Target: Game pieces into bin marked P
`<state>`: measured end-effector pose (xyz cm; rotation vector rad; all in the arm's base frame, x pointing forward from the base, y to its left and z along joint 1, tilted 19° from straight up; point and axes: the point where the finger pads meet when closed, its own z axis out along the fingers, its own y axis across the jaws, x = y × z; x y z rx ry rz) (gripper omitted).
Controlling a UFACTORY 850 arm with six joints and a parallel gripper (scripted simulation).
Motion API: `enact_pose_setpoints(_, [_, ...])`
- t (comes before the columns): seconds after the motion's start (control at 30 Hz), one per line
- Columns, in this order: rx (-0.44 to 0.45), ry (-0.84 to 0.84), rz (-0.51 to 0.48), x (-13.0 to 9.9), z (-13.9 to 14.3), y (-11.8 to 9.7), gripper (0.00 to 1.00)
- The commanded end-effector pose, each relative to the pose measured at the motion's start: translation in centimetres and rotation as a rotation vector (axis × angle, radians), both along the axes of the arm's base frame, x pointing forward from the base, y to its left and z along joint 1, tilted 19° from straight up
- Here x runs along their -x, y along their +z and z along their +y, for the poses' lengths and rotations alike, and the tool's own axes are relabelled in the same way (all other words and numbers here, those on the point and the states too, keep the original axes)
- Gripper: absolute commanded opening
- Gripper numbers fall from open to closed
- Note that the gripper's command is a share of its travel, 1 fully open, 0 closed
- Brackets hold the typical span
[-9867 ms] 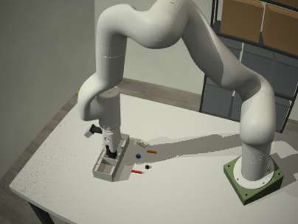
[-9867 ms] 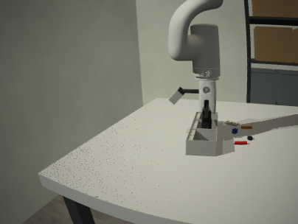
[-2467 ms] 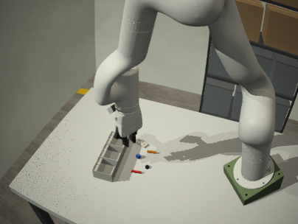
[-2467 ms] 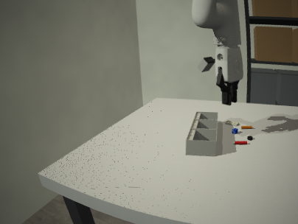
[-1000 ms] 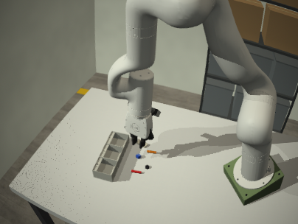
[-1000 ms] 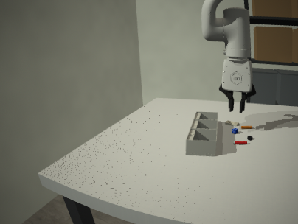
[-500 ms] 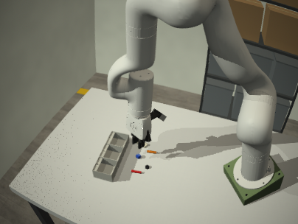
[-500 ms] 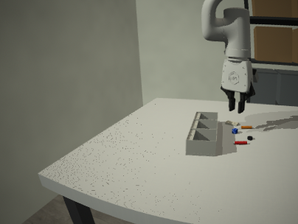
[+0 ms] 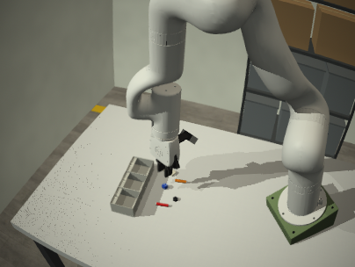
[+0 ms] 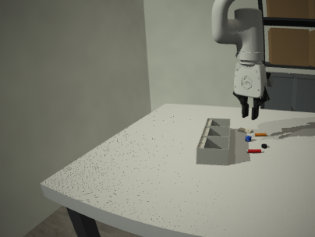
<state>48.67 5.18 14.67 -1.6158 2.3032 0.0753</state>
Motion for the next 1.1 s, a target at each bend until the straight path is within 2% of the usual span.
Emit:
enact_pose_setpoints(0.0, [0.0,0.0,-0.002,-0.1,0.0,0.1,0.3])
enact_pose_setpoints(0.37, [0.0,0.0,-0.001,-0.1,0.0,0.1,0.3])
enact_pose_setpoints(0.7, [0.0,0.0,-0.001,-1.0,0.9,-3.7,0.3])
enact_pose_setpoints(0.77, [0.0,0.0,-0.001,-1.0,0.9,-3.7,0.3])
enact_pose_setpoints(0.97, [0.0,0.0,-0.001,-1.6,1.4,-6.0,0.3])
enact_pose_setpoints(1.07, [0.0,0.0,-0.001,-1.6,1.5,-6.0,0.3])
